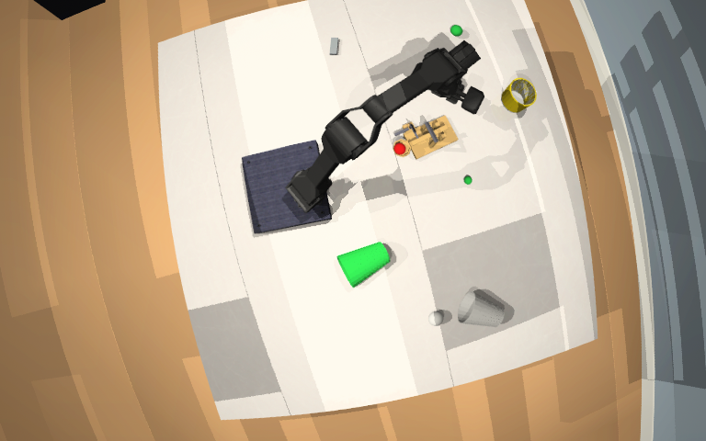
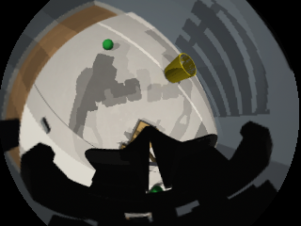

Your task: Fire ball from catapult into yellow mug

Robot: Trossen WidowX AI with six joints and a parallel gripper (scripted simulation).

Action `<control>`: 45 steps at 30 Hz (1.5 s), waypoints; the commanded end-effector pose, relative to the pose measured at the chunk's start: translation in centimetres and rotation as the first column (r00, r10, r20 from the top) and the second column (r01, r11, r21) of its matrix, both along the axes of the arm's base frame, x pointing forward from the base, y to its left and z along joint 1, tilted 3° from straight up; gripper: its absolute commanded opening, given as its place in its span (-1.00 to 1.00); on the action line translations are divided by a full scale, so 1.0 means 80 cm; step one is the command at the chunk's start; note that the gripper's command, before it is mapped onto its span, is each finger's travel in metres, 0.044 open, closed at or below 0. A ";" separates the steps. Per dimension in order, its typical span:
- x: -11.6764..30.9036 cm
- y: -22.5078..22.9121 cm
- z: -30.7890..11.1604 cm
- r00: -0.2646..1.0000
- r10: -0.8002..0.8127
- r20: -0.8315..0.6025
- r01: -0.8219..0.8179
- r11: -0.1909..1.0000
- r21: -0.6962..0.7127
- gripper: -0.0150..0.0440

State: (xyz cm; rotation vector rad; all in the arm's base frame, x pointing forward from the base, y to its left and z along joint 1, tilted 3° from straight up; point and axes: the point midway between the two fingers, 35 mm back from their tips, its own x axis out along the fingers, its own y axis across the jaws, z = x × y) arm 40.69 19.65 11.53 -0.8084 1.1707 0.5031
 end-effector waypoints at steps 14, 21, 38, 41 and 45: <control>-0.099 -0.015 -0.034 0.927 0.258 -0.272 -0.344 0.873 -0.345 -0.49; -0.133 -0.026 -0.038 0.856 0.328 -0.400 -0.493 0.753 -0.436 -0.49; -0.194 -0.052 -0.026 0.625 0.377 -0.683 -0.778 0.372 -0.506 -0.49; -0.194 -0.052 -0.026 0.625 0.377 -0.683 -0.778 0.372 -0.506 -0.49; -0.194 -0.052 -0.027 0.625 0.377 -0.683 -0.778 0.372 -0.506 -0.49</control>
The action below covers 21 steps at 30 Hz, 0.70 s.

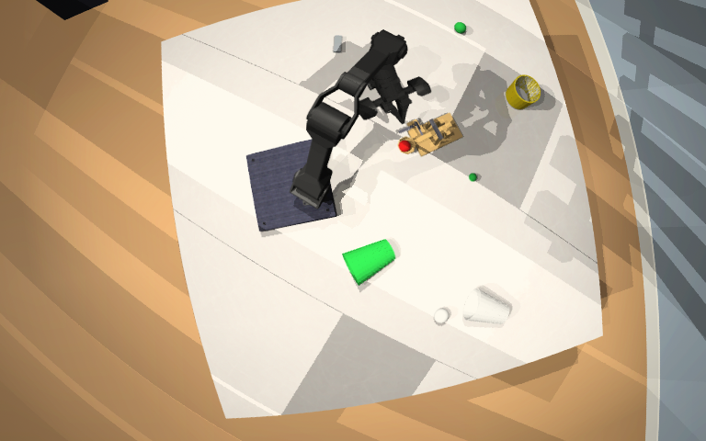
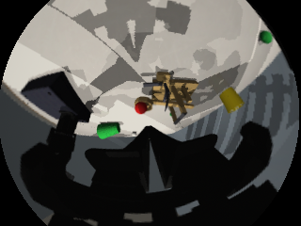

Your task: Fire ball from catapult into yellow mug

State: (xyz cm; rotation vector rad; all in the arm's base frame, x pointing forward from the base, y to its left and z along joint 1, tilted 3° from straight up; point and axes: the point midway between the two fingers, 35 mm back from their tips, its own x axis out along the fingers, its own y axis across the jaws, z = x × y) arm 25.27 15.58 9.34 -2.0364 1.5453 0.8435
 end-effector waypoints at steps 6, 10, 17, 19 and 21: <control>0.000 0.000 -0.010 1.000 0.013 -0.007 -0.013 1.000 -0.012 -0.49; 0.000 0.000 -0.018 1.000 0.013 -0.007 -0.013 1.000 -0.012 -0.49; 0.001 0.000 -0.033 1.000 0.013 -0.007 -0.013 1.000 -0.012 -0.49; 0.001 0.000 -0.037 1.000 0.013 -0.007 -0.013 1.000 -0.012 -0.49; 0.001 0.000 -0.041 1.000 0.013 -0.007 -0.013 1.000 -0.012 -0.49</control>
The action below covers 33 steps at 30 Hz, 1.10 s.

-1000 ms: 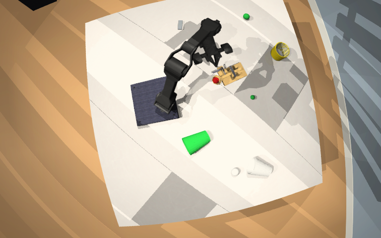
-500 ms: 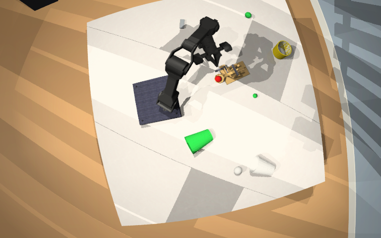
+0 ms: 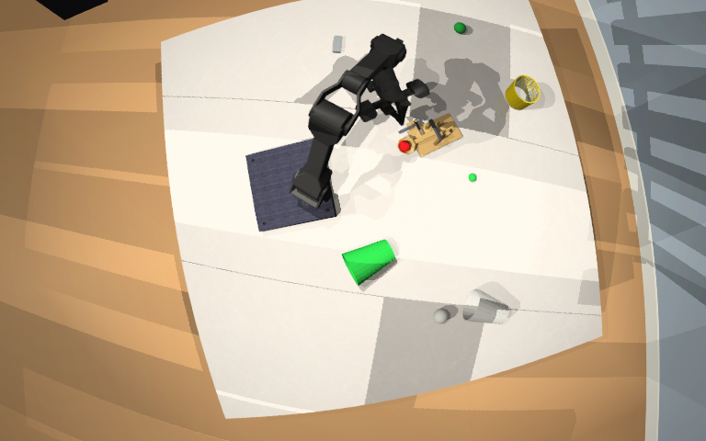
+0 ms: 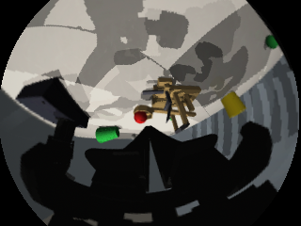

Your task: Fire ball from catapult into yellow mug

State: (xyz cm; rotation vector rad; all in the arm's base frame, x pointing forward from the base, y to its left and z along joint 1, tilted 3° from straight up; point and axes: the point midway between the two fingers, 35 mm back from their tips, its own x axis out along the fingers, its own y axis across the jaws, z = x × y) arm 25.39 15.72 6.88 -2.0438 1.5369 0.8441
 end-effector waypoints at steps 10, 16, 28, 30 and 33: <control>0.000 -0.002 -0.031 1.000 0.005 -0.009 -0.006 1.000 -0.012 -0.49; 0.000 -0.003 -0.044 1.000 0.005 -0.009 -0.006 1.000 -0.012 -0.49; -0.001 -0.005 -0.068 1.000 0.005 -0.009 -0.006 1.000 -0.013 -0.49; -0.001 -0.006 -0.072 1.000 0.005 -0.009 -0.006 1.000 -0.013 -0.49; -0.002 -0.006 -0.078 1.000 0.005 -0.009 -0.006 1.000 -0.013 -0.49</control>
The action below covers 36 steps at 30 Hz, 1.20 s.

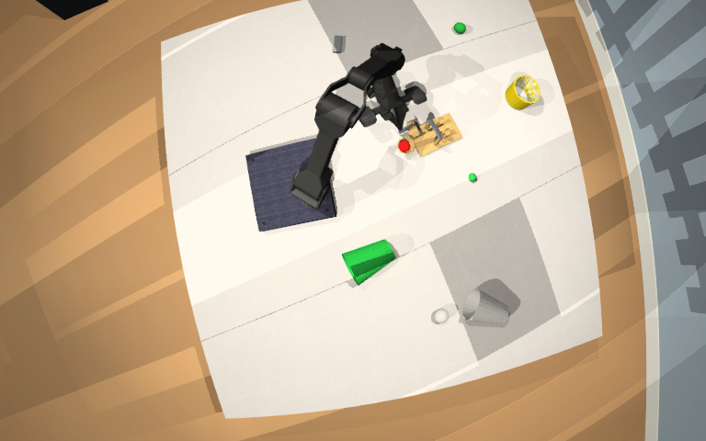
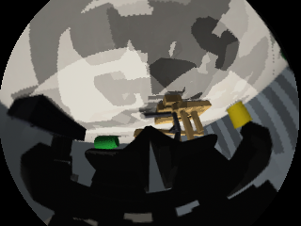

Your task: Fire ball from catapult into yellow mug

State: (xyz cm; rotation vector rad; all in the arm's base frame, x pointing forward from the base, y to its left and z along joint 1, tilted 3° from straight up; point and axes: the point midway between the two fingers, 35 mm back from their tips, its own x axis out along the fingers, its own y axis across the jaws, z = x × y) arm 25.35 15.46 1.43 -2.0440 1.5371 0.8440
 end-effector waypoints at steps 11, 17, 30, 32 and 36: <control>-0.003 -0.006 -0.029 1.000 0.005 -0.009 -0.006 1.000 -0.013 -0.49; -0.005 -0.007 -0.053 1.000 0.005 -0.010 -0.006 1.000 -0.013 -0.49; -0.020 0.066 0.095 0.997 0.073 0.002 -0.073 0.997 0.036 -0.49; -0.022 0.068 0.101 0.997 0.076 0.002 -0.076 0.996 0.038 -0.49; -0.014 0.066 0.086 0.998 0.065 0.019 -0.066 0.996 0.054 -0.31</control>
